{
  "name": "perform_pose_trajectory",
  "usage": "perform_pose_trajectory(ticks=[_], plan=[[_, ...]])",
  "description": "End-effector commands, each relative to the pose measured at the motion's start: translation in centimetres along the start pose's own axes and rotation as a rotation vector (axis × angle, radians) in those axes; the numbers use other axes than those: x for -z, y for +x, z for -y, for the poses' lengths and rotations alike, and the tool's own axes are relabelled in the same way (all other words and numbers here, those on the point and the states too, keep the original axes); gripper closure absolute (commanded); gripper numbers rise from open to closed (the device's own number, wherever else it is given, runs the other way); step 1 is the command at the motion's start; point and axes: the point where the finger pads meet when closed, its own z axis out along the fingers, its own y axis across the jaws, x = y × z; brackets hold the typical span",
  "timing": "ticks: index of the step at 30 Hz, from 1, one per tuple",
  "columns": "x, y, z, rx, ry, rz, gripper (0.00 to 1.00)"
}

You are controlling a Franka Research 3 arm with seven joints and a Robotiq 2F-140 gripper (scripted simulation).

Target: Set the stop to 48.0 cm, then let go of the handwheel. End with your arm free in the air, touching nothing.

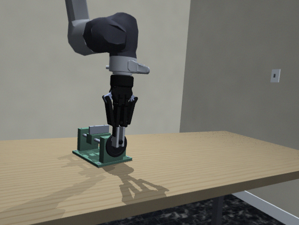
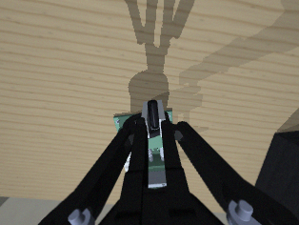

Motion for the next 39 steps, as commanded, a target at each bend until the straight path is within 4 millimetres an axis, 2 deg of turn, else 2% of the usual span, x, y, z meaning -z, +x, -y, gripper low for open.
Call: perform_pose_trajectory(ticks=[1,39], plan=[[0.44,0.07,0.69,0.004,0.010,-0.003,0.96],[0.59,0.07,1.07,0.004,0.010,-0.003,0.96]])
